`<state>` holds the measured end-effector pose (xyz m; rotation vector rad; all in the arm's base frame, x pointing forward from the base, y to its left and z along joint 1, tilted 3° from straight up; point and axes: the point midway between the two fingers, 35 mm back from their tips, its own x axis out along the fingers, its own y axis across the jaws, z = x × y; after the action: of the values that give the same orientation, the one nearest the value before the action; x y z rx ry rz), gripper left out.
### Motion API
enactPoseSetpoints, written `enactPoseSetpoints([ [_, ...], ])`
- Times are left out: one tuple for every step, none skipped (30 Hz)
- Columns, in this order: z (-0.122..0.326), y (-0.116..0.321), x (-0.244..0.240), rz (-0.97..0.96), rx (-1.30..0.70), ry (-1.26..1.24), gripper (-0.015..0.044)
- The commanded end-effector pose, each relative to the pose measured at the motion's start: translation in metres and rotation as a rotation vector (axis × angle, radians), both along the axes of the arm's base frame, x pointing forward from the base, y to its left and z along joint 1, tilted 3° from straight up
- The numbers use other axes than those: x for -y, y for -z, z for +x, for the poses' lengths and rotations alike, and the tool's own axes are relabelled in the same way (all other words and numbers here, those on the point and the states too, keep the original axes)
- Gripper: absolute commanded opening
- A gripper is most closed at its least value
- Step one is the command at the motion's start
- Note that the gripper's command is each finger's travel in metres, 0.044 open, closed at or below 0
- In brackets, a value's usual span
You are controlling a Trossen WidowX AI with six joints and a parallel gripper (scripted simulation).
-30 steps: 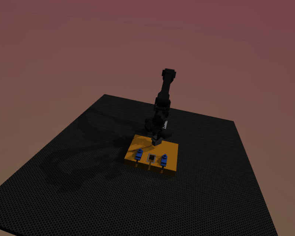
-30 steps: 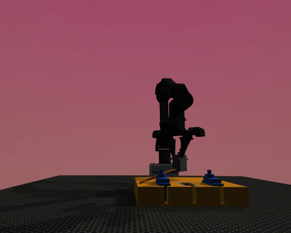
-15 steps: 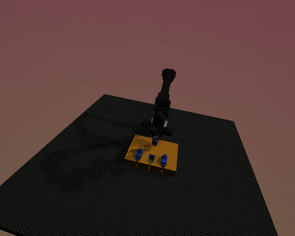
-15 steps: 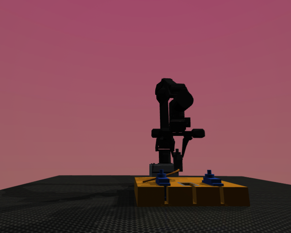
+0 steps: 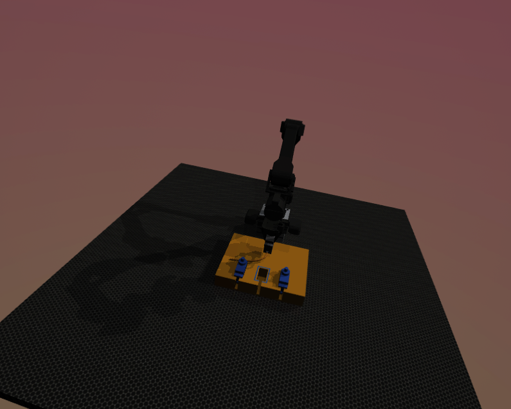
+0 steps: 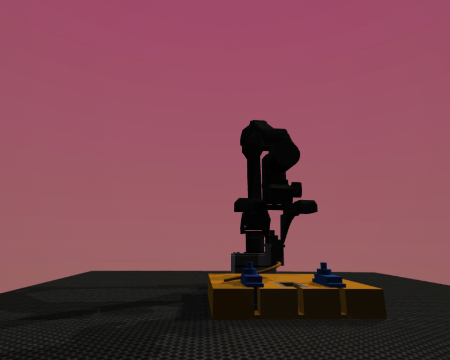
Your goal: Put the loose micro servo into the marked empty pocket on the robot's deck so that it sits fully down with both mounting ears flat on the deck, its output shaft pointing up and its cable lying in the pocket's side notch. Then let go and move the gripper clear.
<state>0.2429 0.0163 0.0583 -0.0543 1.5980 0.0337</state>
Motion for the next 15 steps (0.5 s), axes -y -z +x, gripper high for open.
enactPoseSetpoints([
  [0.014, -0.001, -0.001, 0.005, 0.008, -0.009, 0.0000],
  [0.018, -0.001, -0.002, 0.005, 0.008, -0.009, 0.0000],
  [0.022, -0.001, -0.002, 0.005, 0.008, -0.009, 0.0000],
  [0.026, -0.001, -0.002, 0.005, 0.009, -0.009, 0.0000],
  [0.031, -0.001, -0.003, 0.005, 0.009, -0.009, 0.0000],
  [0.035, -0.001, -0.003, 0.005, 0.009, -0.009, 0.0000],
  [0.039, -0.001, -0.003, 0.005, 0.010, -0.009, 0.0000],
  [0.043, -0.001, -0.003, 0.005, 0.010, -0.009, 0.0000],
  [0.047, -0.001, -0.004, 0.005, 0.010, -0.009, 0.0000],
  [0.051, -0.001, -0.004, 0.005, 0.011, -0.009, 0.0000],
  [0.055, -0.001, -0.004, 0.005, 0.011, -0.009, 0.0000],
  [0.059, -0.001, -0.004, 0.005, 0.011, -0.009, 0.0000],
  [0.063, -0.001, -0.005, 0.005, 0.011, -0.009, 0.0000],
  [0.067, -0.001, -0.005, 0.005, 0.012, -0.009, 0.0000],
  [0.070, -0.001, -0.005, 0.005, 0.012, -0.009, 0.0000],
])
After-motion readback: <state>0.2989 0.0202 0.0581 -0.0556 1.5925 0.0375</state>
